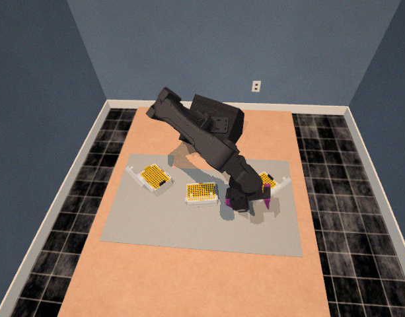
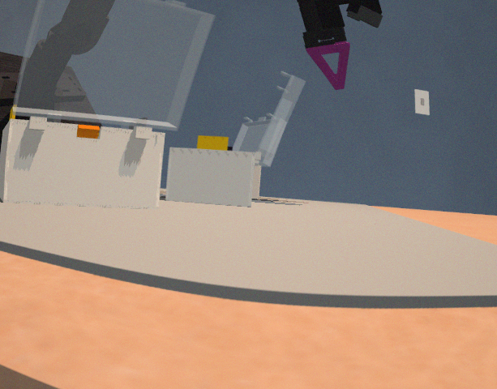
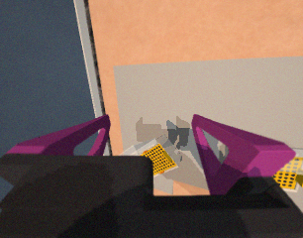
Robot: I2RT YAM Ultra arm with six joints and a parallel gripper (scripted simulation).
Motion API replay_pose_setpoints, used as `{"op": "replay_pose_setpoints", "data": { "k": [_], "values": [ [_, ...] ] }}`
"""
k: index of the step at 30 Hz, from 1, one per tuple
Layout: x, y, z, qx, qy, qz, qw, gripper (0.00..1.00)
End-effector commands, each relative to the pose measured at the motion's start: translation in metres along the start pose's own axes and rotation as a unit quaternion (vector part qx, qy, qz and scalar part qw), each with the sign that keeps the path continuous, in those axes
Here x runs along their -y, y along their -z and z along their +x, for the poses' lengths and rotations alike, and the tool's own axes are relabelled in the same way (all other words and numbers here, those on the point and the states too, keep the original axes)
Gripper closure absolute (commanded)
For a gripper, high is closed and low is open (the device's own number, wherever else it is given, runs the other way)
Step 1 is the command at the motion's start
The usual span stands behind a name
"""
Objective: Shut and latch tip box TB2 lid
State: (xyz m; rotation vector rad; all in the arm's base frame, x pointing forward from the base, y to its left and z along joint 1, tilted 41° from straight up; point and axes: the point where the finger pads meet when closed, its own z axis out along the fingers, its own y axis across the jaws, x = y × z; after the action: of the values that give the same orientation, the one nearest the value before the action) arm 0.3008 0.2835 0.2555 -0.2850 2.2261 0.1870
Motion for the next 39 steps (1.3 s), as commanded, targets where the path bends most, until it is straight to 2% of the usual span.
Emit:
{"op": "replay_pose_setpoints", "data": {
  "k": [1,17,18,22,23,26,28,32,34,35,39],
  "values": [
    [-0.002,0.003,-0.003,0.004,-0.001,-0.004,1.000,0.00],
    [-0.002,0.003,-0.003,0.004,-0.001,-0.004,1.000,0.00],
    [0.003,0.002,-0.004,-0.002,-0.011,0.008,1.000,1.00],
    [0.021,-0.001,-0.012,-0.002,-0.012,0.010,1.000,1.00],
    [0.026,-0.003,-0.013,-0.011,-0.019,0.022,1.000,1.00],
    [0.041,-0.005,-0.016,-0.013,-0.021,0.026,0.999,1.00],
    [0.050,-0.007,-0.018,-0.023,-0.032,0.040,0.998,1.00],
    [0.070,-0.010,-0.022,-0.023,-0.031,0.041,0.998,1.00],
    [0.070,-0.010,-0.022,-0.023,-0.031,0.041,0.998,1.00],
    [0.075,-0.011,-0.022,-0.031,-0.041,0.052,0.997,1.00],
    [0.094,-0.012,-0.025,-0.033,-0.043,0.055,0.997,1.00]
  ]
}}
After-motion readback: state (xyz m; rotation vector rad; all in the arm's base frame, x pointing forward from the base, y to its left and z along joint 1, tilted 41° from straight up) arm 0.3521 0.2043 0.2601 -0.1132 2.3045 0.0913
